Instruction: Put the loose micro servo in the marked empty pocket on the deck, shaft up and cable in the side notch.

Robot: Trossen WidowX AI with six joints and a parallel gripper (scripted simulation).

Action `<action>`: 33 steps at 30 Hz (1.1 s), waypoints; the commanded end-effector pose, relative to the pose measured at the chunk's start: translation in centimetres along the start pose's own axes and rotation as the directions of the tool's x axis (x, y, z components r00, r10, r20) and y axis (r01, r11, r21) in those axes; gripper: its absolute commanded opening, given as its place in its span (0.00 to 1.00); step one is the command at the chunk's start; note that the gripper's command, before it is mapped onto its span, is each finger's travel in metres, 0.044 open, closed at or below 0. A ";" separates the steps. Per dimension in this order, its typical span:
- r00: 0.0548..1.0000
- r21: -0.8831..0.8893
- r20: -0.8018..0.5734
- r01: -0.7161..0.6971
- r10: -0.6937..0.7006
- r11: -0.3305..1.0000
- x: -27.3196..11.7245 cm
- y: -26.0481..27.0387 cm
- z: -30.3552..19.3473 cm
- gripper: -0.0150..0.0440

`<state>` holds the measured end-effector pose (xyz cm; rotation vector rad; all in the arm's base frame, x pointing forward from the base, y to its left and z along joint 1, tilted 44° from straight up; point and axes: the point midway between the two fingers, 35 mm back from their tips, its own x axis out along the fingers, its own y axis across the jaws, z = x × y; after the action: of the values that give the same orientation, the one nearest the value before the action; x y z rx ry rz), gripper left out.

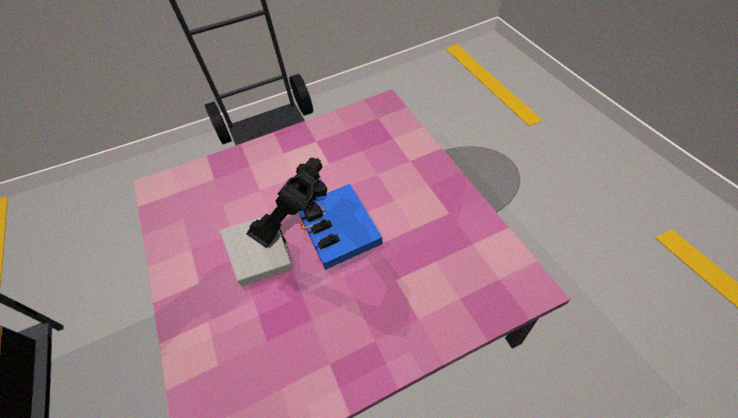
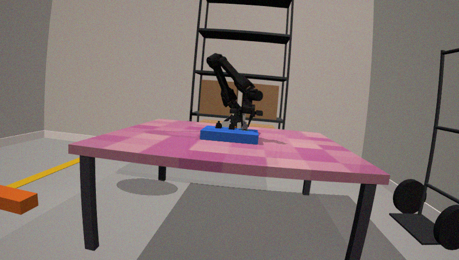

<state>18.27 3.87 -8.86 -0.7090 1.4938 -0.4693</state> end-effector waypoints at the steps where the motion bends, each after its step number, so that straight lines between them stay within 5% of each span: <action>1: 1.000 -0.008 0.003 0.005 -0.005 1.000 0.4 0.0 0.0 0.25; 9: 1.000 -0.008 0.003 0.005 -0.005 1.000 1.0 0.0 0.0 0.25; 16: 1.000 -0.008 0.003 0.005 -0.005 1.000 0.8 0.0 -0.1 0.57; 28: 1.000 -0.009 0.003 0.004 -0.003 1.000 -2.7 -0.3 -0.8 0.57; 33: 1.000 -0.016 0.004 0.007 -0.007 1.000 -3.6 0.2 1.5 0.79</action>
<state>17.92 5.53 -6.62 -0.7318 1.5020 -0.4688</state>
